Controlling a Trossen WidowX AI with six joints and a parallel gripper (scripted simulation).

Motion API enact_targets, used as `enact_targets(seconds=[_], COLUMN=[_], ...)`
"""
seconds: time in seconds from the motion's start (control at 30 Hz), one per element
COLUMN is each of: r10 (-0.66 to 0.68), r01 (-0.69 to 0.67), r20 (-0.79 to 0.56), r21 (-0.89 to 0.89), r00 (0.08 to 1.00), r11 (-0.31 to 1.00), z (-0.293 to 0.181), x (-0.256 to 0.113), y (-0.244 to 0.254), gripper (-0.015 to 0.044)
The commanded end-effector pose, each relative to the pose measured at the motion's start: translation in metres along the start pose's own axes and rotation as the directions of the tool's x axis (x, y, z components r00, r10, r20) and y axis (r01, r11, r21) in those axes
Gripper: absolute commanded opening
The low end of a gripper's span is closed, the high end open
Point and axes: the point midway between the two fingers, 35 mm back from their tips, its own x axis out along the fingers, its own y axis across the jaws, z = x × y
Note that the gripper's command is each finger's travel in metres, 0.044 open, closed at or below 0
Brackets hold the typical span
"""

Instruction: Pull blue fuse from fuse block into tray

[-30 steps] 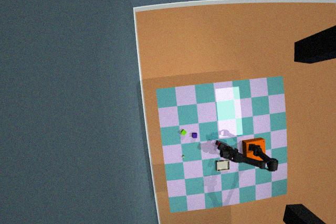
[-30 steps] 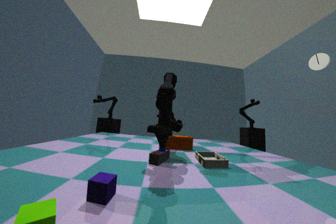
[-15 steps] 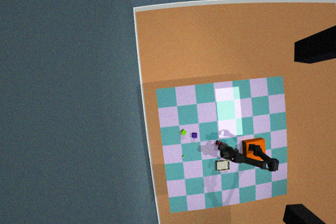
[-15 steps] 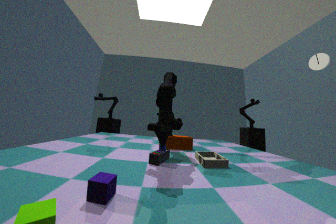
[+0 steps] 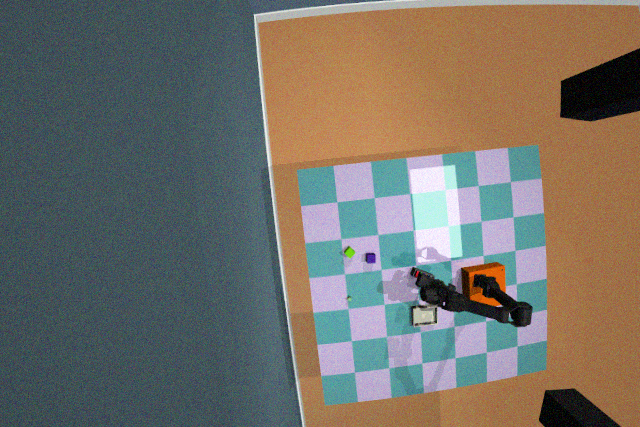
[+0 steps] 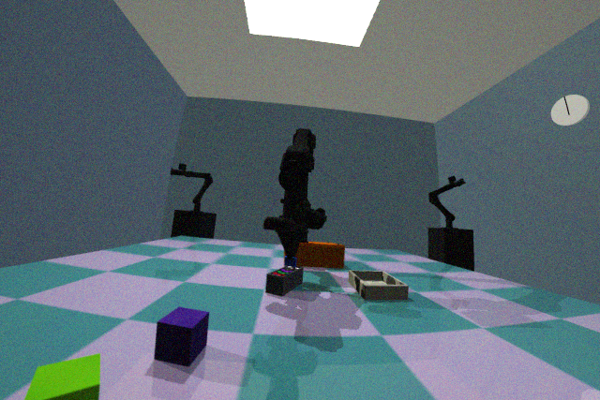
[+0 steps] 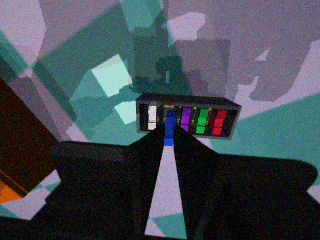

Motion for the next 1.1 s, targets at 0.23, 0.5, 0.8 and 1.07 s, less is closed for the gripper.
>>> enact_targets(seconds=[0.23, 0.5, 0.8, 1.07], r10=[0.0, 0.0, 0.0, -0.001], r01=[0.0, 0.0, 0.0, 0.001], r20=[-0.003, -0.003, -0.003, -0.003], r21=[-0.003, -0.003, -0.003, -0.003], r00=[1.0, 1.0, 1.0, 1.0], r11=[1.0, 1.0, 1.0, 1.0], z=[0.0, 0.0, 0.0, 0.007], x=[-0.006, -0.011, -0.025, -0.032], y=[0.0, 0.0, 0.0, 0.001], gripper=[0.0, 0.0, 0.0, 0.0])
